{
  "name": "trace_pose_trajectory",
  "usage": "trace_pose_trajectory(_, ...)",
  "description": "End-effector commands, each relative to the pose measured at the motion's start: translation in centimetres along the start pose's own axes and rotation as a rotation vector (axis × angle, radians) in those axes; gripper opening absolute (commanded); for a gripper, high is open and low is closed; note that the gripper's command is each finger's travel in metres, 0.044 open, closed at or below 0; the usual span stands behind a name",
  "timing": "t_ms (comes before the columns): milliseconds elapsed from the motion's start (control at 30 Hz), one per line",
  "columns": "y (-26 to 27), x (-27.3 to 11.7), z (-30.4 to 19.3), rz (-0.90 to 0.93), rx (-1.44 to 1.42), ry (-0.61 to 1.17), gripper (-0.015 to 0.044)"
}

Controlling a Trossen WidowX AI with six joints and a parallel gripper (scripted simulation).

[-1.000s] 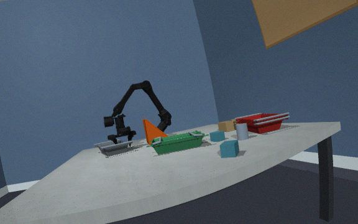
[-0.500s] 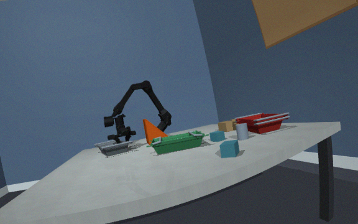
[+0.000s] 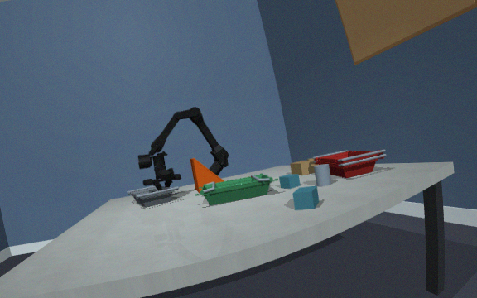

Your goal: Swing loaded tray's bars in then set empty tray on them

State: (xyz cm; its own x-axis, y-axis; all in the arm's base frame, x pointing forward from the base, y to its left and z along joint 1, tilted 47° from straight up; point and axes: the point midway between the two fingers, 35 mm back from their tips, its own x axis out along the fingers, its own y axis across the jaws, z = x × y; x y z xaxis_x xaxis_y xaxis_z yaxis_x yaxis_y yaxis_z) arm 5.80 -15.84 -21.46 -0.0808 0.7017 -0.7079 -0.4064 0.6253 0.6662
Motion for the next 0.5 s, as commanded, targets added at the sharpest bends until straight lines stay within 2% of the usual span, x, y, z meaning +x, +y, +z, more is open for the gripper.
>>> trace_pose_trajectory(0,0.2,0.1,0.0,0.008,0.004,-0.002,0.0073)
trace_pose_trajectory(300,0.2,0.0,0.0,0.008,0.004,-0.002,0.0013)
trace_pose_trajectory(467,-0.1,-2.2,0.0,0.007,0.004,-0.001,0.0000)
